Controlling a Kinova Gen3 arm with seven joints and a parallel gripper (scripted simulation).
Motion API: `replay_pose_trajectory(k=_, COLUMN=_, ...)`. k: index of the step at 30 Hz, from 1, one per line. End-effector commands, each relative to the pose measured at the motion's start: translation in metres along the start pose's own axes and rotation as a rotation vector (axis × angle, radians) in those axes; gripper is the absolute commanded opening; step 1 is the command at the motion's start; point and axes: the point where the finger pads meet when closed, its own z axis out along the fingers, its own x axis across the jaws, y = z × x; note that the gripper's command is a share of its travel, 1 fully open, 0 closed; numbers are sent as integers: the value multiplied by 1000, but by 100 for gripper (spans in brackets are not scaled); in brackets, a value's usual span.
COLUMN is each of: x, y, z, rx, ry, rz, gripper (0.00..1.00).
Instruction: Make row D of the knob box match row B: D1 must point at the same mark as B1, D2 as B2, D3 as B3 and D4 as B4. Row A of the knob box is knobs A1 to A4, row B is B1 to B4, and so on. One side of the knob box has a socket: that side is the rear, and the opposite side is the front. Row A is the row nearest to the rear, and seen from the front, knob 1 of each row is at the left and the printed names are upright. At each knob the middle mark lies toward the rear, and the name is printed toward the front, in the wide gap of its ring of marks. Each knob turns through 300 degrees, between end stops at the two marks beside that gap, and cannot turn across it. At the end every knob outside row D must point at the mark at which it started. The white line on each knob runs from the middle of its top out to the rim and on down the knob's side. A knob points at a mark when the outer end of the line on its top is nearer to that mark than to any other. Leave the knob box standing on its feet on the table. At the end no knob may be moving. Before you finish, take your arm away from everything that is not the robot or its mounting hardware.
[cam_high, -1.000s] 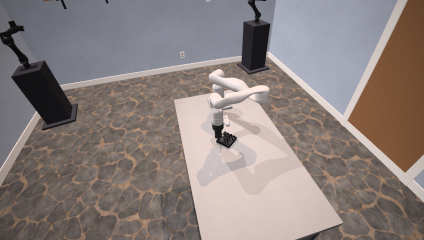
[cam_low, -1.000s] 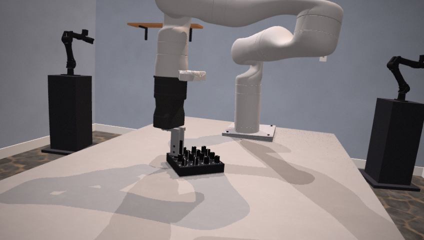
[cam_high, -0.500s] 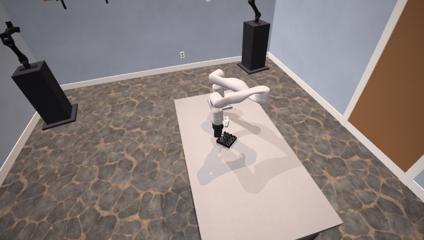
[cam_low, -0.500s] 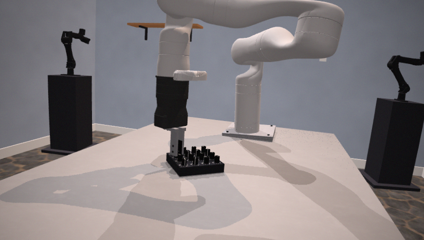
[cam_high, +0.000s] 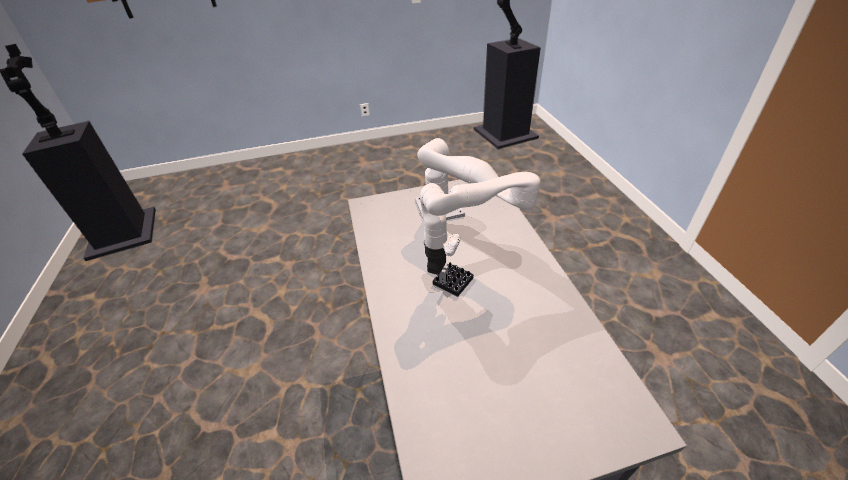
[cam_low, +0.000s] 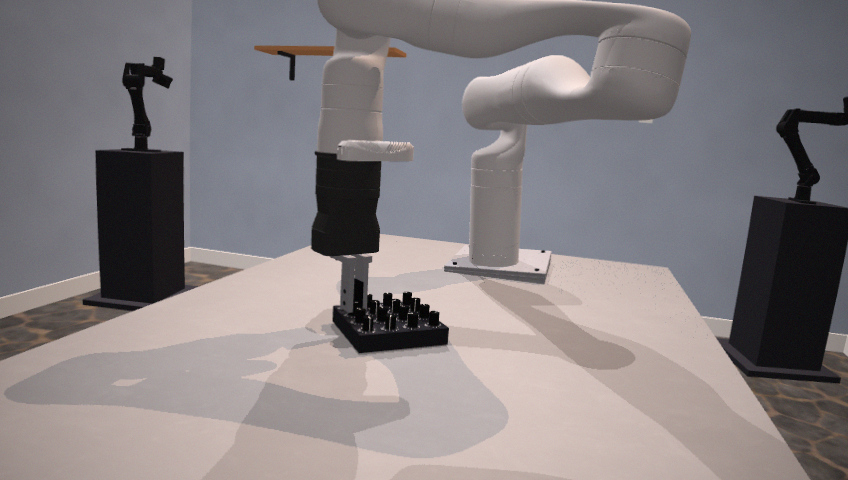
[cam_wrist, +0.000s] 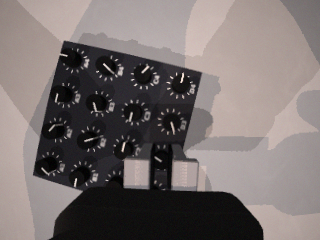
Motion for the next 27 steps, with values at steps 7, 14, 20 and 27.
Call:
replay_pose_trajectory(k=7, x=0, y=0, z=0, rx=-1, ry=1, rz=74, gripper=30)
replay_pose_trajectory(k=14, x=0, y=0, z=0, rx=-1, ry=1, rz=144, gripper=30)
replay_pose_trajectory(k=20, x=0, y=0, z=0, rx=-1, ry=1, rz=182, gripper=30)
replay_pose_trajectory(k=27, x=0, y=0, z=0, rx=-1, ry=1, rz=216, gripper=30)
